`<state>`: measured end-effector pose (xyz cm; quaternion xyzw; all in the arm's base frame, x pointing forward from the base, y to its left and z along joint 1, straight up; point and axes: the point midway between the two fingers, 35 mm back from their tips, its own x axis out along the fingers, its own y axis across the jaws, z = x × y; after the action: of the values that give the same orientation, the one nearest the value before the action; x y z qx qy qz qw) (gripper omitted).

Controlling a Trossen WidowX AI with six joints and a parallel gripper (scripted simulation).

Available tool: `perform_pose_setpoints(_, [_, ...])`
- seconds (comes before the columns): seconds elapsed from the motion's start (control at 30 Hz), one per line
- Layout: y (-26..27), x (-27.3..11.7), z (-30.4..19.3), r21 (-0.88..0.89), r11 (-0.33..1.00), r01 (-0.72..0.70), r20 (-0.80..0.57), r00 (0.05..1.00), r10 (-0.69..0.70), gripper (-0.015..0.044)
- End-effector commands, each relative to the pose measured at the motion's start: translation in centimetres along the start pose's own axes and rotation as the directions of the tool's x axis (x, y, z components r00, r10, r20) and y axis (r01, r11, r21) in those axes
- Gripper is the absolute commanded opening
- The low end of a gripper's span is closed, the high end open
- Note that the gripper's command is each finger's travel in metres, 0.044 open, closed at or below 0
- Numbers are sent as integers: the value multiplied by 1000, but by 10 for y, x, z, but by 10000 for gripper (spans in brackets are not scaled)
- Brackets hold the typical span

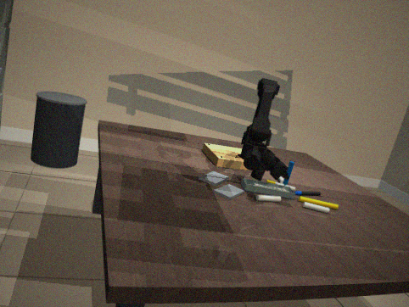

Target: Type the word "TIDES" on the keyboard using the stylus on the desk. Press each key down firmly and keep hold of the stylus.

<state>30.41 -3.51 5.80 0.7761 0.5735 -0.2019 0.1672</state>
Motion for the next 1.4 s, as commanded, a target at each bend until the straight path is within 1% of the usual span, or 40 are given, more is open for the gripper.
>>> perform_pose_setpoints(0.0, [0,1,1,3,1000,-2,-3,1000,2,81])
perform_pose_setpoints(0.53, [0,2,3,3,1000,-2,-3,1000,2,81])
perform_pose_setpoints(0.63, [1,-1,-3,3,1000,-2,-3,1000,2,81])
perform_pose_setpoints(0.83, [1,-17,-29,2,1000,-3,-3,1000,3,81])
perform_pose_setpoints(0.97, [0,-15,-27,-4,1000,-3,0,1000,3,84])
perform_pose_setpoints(1.2, [0,-15,-27,-4,1000,-3,0,1000,3,38])
perform_pose_setpoints(1.23, [1,-16,-27,-4,1000,-3,0,1000,3,12])
perform_pose_setpoints(1.27, [1,-17,-26,-4,1000,-3,1,1000,3,0])
perform_pose_setpoints(1.37, [4,-24,-23,-2,1000,-4,4,1000,4,0])
